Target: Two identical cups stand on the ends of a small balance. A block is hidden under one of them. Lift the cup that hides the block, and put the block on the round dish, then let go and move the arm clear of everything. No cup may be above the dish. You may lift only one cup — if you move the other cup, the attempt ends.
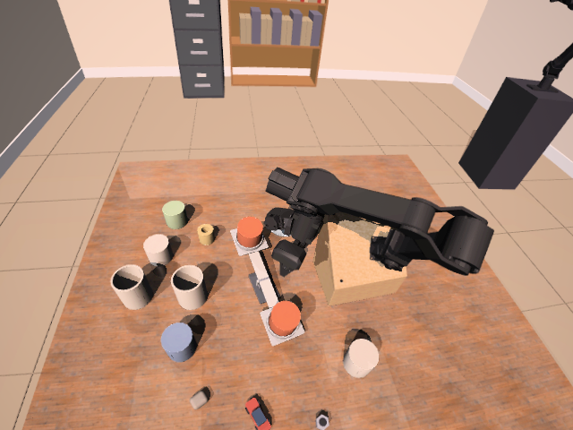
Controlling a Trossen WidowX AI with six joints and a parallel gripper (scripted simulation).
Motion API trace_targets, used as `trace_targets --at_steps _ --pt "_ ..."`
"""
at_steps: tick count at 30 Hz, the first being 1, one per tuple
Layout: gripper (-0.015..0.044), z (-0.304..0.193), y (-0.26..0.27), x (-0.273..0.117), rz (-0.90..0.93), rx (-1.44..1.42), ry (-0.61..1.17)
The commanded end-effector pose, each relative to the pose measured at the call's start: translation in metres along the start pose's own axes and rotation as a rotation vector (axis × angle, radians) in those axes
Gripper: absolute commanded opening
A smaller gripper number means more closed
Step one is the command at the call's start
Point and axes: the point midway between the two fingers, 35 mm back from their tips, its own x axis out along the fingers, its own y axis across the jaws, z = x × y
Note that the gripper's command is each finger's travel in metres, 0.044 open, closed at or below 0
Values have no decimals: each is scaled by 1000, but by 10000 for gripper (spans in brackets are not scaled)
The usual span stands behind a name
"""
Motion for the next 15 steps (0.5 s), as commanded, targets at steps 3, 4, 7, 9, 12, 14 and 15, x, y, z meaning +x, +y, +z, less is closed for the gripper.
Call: trace_targets --at_steps 3,4,7,9,12,14,15 --pt "440 -2 20 14 -68 156 31" --pt "440 -4 23 17 -81 187 36" --pt "440 -8 32 25 -119 281 47" --pt "440 -10 38 31 -145 344 51" --pt "440 -15 47 39 -184 439 52" --pt "440 -19 53 45 -210 502 49" --pt "440 -21 55 48 -223 533 47"
